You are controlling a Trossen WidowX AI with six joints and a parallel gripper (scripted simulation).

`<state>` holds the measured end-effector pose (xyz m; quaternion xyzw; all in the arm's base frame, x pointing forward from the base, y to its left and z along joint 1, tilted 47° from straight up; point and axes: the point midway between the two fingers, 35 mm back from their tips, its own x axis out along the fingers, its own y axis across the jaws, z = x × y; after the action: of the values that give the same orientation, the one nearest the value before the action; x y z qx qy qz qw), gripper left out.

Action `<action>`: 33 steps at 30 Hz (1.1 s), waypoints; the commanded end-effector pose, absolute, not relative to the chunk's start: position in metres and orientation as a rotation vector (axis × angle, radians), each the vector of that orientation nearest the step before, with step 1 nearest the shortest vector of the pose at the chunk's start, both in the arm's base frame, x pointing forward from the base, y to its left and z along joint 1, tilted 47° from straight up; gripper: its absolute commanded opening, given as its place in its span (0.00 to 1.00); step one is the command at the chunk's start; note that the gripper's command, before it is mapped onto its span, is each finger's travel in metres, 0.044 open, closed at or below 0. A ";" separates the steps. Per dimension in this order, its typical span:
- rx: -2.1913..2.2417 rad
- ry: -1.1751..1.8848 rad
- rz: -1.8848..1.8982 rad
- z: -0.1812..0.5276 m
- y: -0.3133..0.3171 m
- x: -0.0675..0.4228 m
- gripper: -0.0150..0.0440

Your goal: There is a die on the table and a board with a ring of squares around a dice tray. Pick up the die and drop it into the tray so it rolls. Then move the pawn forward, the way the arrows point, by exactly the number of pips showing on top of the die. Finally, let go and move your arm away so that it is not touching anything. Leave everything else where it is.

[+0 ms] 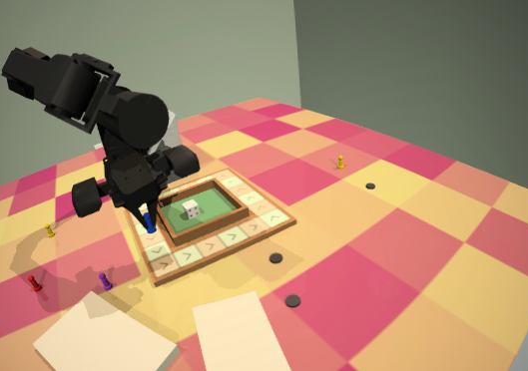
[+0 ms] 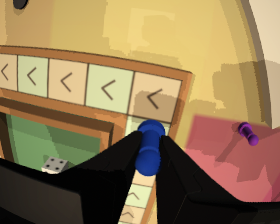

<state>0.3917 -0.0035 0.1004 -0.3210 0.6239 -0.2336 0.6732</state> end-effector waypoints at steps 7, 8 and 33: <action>-0.722 1.399 -0.526 0.134 0.029 0.382 0.25; -0.722 1.399 -0.526 0.134 0.029 0.382 0.25; -0.721 1.397 -0.526 -0.001 0.020 0.388 0.25</action>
<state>0.3871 0.0299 0.0083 -0.3185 0.6196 -0.2331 0.6784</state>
